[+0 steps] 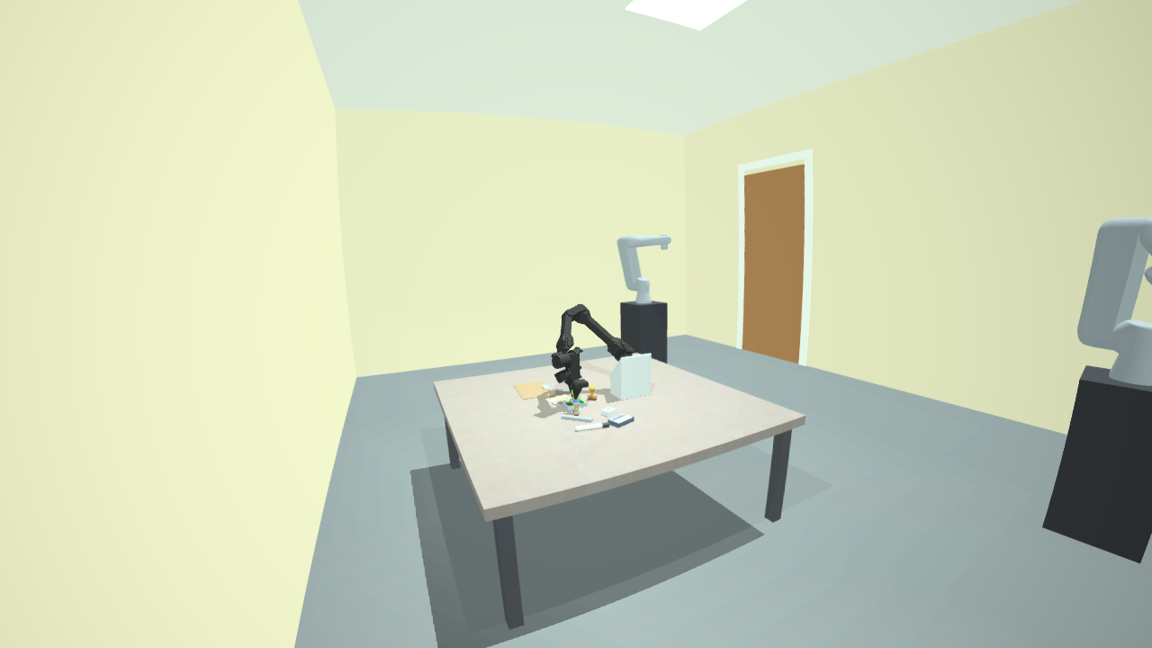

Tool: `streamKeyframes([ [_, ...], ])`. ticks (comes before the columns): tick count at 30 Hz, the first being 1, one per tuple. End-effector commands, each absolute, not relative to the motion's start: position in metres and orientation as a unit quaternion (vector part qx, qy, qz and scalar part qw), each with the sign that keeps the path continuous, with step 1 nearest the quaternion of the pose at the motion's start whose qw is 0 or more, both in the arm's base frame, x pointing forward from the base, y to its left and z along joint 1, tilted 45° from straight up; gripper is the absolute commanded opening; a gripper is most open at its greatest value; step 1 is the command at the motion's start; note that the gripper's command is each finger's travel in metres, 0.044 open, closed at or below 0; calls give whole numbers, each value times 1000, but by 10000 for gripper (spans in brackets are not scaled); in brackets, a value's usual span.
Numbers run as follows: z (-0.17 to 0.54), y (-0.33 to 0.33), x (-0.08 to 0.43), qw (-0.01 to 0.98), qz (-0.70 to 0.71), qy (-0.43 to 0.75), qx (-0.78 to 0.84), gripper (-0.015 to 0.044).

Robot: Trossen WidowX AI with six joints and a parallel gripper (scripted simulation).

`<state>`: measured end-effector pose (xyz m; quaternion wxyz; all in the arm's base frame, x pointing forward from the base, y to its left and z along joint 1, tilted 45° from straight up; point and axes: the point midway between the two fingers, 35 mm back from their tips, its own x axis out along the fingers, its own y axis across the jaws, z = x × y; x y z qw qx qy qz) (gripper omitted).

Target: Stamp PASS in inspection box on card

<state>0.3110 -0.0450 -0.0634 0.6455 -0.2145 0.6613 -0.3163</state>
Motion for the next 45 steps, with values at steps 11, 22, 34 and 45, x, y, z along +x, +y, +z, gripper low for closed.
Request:
streamKeyframes([
  [11, -65, -47, 311, 644, -317, 662, -216, 0],
  [22, -61, -44, 312, 644, -317, 662, -216, 0],
  [34, -57, -39, 312, 644, -317, 662, -216, 0],
  [45, -49, -31, 314, 645, -316, 662, -216, 0],
])
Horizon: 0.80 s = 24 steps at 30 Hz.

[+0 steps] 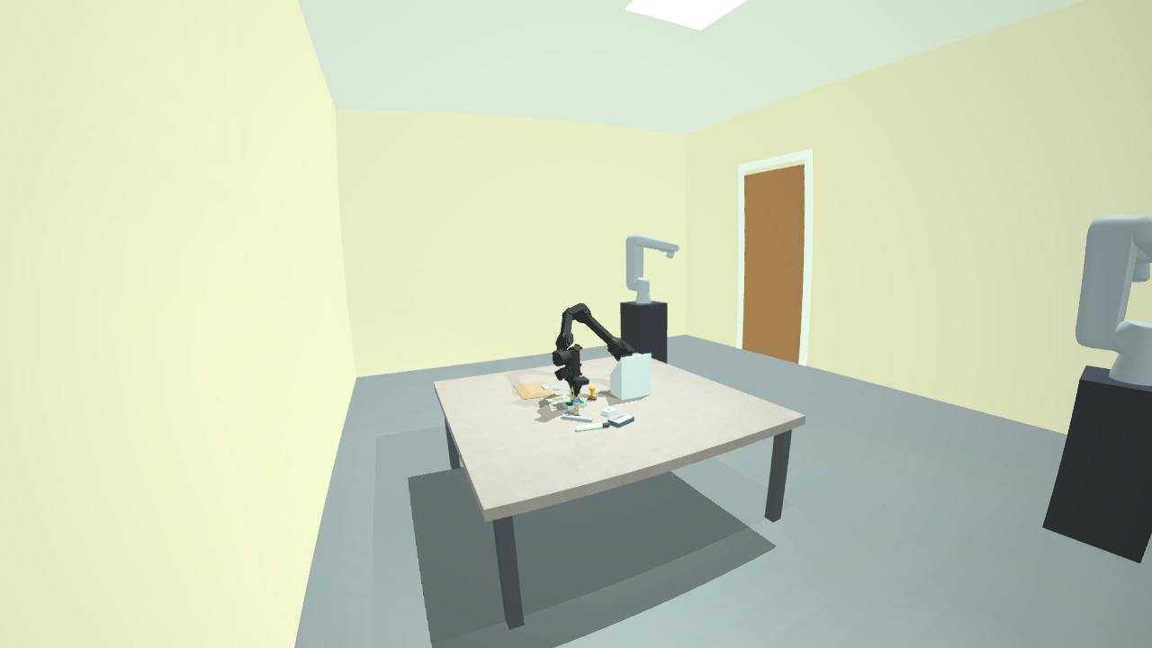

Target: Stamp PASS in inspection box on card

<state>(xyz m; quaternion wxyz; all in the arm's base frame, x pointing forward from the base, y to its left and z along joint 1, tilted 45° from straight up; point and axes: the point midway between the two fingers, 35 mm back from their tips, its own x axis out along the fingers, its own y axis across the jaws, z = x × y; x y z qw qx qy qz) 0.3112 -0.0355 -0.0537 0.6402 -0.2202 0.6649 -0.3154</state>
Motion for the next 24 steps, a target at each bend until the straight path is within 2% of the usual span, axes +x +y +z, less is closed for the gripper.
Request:
streamKeyframes([
  [1, -47, -29, 314, 645, -316, 662, -216, 0],
  [24, -22, -5, 316, 645, -316, 662, -215, 0],
])
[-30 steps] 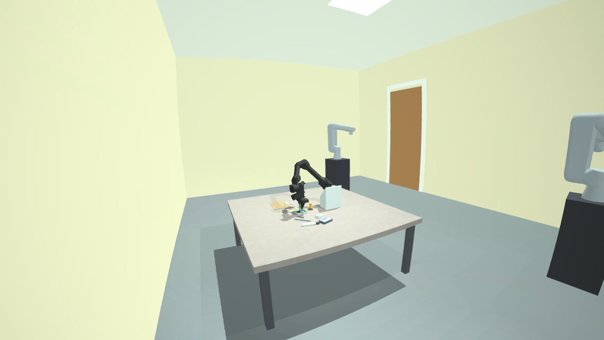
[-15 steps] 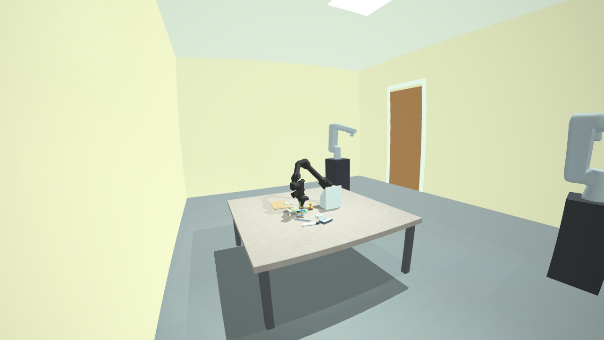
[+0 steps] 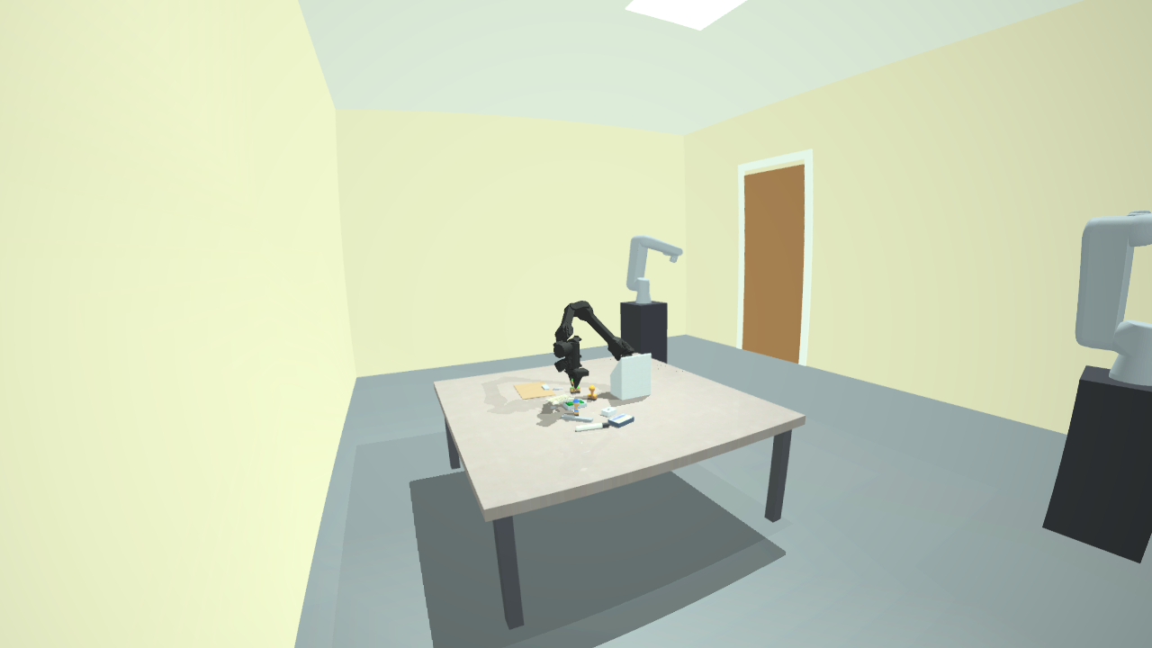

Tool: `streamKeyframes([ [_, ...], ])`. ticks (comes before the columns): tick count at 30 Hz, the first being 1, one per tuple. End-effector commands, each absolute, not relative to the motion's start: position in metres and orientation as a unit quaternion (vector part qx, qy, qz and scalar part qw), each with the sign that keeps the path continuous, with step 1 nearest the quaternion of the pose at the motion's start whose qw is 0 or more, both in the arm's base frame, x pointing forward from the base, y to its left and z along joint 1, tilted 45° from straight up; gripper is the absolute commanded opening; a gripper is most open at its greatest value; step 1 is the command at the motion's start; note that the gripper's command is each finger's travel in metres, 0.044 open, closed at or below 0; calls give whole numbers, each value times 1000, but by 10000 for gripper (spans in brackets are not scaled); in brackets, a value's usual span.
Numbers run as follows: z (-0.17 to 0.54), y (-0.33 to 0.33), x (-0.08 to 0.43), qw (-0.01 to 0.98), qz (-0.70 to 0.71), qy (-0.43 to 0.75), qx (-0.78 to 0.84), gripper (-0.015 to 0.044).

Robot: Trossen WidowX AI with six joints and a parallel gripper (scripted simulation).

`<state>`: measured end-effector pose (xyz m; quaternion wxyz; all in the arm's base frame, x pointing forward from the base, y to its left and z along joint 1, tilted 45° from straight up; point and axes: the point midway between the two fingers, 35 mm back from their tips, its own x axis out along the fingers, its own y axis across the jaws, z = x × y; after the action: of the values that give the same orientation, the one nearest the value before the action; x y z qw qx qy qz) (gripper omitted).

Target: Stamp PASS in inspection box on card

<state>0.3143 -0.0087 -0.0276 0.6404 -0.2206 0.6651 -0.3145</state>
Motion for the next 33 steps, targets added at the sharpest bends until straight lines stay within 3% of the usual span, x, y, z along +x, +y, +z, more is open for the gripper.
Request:
streamKeyframes([
  [1, -22, -5, 316, 645, -316, 662, -215, 0],
  [23, 55, -85, 325, 587, -180, 712, -341, 0],
  [33, 56, -89, 325, 585, -175, 713, -345, 0],
])
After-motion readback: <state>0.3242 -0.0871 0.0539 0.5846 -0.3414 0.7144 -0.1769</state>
